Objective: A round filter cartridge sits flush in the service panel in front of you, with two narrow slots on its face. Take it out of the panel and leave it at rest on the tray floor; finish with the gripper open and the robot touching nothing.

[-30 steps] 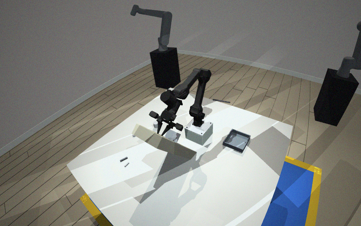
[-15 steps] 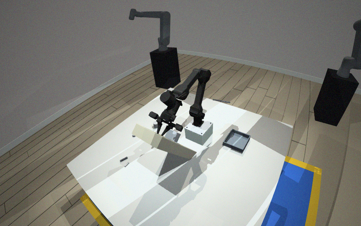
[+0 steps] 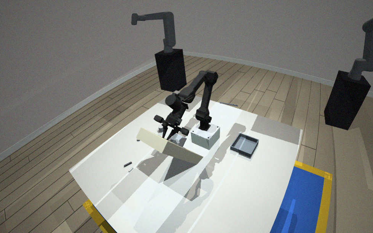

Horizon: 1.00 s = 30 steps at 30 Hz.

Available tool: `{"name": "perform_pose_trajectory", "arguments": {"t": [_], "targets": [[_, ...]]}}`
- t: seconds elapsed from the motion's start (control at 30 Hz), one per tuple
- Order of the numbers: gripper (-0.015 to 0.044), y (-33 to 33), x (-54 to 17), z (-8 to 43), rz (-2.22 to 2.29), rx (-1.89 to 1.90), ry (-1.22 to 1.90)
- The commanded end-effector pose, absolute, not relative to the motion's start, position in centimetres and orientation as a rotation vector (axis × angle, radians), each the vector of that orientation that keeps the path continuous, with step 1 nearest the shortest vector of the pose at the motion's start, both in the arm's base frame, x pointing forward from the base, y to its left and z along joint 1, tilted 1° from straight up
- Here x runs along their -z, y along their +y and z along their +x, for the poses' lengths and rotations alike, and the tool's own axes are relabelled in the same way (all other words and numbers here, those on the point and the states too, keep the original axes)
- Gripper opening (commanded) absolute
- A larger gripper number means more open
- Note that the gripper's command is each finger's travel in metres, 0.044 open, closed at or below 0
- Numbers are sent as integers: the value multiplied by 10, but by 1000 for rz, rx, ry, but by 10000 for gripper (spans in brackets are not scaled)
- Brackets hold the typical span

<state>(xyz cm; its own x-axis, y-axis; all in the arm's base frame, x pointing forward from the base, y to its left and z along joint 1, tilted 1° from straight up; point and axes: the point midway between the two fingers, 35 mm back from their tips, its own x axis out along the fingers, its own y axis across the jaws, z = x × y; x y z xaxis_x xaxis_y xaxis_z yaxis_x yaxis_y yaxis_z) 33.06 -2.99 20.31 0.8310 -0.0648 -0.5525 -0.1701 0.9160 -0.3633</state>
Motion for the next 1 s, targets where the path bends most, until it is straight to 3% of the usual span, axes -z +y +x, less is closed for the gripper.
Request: {"name": "perform_pose_trajectory", "arguments": {"t": [0.0,0.97], "targets": [[0,-31,-203,331,-410,-52,592],[0,-31,-201,335,514,225,551]]}}
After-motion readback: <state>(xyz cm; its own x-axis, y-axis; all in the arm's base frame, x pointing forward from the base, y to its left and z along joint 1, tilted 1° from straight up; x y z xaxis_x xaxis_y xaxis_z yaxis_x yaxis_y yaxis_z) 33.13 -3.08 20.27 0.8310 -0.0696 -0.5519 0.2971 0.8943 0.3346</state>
